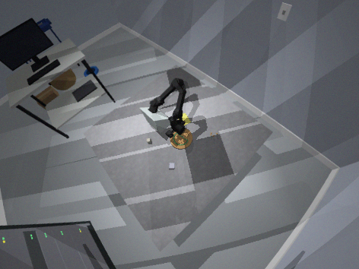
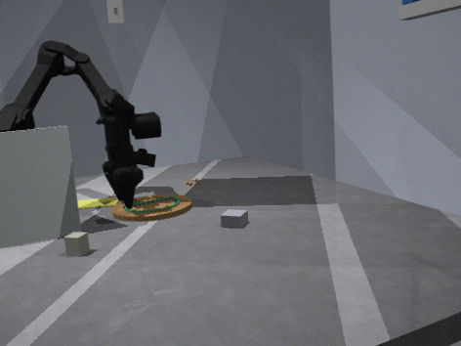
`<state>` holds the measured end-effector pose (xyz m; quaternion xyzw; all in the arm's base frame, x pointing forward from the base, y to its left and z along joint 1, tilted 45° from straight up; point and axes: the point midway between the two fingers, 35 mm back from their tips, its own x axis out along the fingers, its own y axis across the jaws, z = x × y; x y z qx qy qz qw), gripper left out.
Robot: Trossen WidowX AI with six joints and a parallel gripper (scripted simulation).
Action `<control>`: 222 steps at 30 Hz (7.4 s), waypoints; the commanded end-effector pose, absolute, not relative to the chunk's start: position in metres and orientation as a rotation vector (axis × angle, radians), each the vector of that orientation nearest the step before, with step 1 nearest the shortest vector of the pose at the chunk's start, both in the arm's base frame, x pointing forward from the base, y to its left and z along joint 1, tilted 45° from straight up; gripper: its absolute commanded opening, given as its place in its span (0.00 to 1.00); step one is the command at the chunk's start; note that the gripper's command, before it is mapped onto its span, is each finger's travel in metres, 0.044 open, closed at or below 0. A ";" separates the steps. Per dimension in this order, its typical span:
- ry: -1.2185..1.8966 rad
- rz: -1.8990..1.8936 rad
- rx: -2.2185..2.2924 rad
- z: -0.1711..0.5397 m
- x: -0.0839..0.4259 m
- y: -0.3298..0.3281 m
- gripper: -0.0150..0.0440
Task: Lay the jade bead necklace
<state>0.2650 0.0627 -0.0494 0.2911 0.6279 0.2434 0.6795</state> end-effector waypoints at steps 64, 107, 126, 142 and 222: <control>1.331 0.672 0.496 -0.054 0.278 0.064 0.25; 1.336 0.672 0.509 -0.044 0.266 0.067 0.25; 1.331 0.669 0.499 -0.047 0.269 0.068 0.65; 1.336 0.672 0.509 -0.045 0.267 0.066 1.00; 1.511 0.294 0.938 -0.041 0.388 0.059 0.25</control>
